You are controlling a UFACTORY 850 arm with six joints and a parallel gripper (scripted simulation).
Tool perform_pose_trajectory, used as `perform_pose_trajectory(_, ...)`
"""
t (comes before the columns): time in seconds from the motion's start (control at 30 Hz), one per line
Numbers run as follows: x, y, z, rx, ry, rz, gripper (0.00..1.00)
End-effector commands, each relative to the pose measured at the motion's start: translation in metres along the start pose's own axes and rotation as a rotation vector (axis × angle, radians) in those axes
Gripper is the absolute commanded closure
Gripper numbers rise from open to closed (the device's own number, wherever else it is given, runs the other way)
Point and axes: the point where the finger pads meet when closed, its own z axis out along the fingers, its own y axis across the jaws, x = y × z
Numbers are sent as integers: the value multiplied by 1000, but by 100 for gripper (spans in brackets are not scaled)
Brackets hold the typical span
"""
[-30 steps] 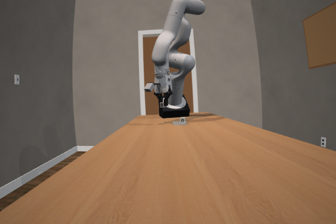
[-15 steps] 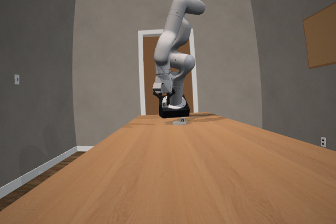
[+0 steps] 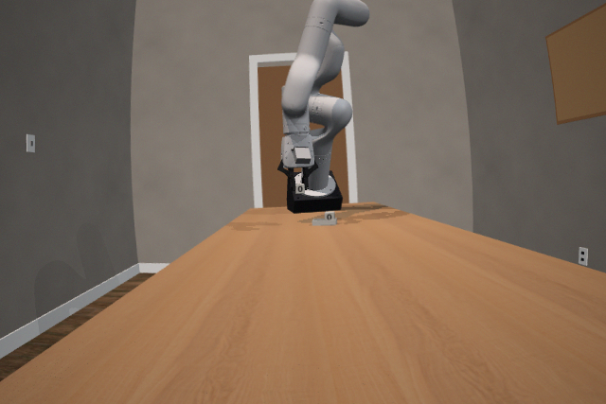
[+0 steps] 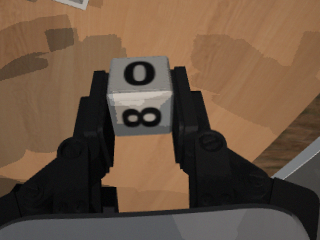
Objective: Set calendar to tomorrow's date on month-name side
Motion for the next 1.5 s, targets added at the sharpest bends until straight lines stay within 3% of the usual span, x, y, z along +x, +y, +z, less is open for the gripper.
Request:
perform_pose_trajectory(0.0,1,-1,0,-2,31,-105,73)
perform_pose_trajectory(0.07,2,-3,0,-4,31,-228,73)
perform_pose_trajectory(0.47,4,-7,-1,-9,29,-601,73)
perform_pose_trajectory(0.57,4,-7,-1,-9,29,-610,73)
perform_pose_trajectory(0.63,5,-9,-1,-11,28,-745,73)
perform_pose_trajectory(1.07,7,-14,-2,-17,26,-1150,73)
perform_pose_trajectory(1.17,8,-15,-2,-17,25,-1164,73)
perform_pose_trajectory(1.47,10,-19,-3,-23,23,-1502,73)
